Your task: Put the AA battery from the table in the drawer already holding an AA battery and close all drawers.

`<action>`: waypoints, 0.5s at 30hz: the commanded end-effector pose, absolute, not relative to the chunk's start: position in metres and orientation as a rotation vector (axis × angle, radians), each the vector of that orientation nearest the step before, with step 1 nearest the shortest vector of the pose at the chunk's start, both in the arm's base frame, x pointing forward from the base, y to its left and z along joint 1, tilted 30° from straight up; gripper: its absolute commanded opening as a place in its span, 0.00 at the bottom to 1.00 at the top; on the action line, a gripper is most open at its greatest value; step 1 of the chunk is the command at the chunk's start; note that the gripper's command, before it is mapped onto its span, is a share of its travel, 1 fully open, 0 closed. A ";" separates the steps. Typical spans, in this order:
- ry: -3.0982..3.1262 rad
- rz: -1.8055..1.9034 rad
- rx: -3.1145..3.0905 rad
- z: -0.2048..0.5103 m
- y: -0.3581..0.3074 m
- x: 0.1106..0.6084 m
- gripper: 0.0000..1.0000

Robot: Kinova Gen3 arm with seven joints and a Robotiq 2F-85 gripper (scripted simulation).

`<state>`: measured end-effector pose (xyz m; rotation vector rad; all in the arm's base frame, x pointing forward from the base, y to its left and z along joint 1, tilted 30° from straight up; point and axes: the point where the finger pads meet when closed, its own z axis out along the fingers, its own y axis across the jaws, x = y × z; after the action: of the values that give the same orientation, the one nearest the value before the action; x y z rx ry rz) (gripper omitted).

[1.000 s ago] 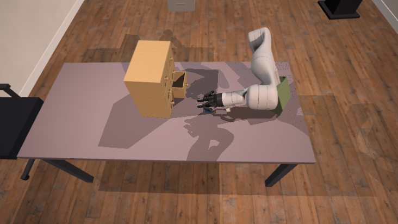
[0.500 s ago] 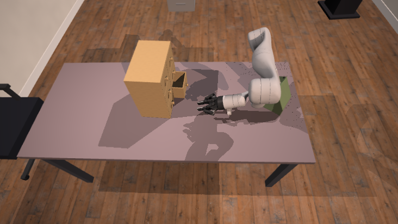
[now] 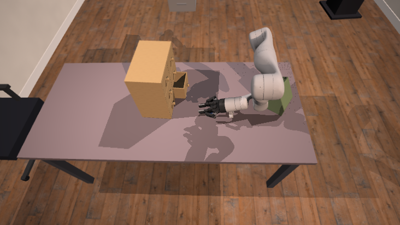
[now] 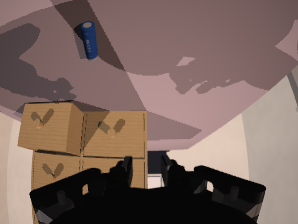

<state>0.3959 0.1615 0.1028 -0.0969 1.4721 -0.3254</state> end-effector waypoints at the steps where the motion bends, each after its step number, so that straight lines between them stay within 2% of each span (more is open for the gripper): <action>1: 1.472 -0.315 -0.092 0.104 0.167 0.395 0.33; 15: 1.472 -0.315 -0.092 0.103 0.177 0.394 0.33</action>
<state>0.3939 0.1745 0.1024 -0.0950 1.4722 -0.3208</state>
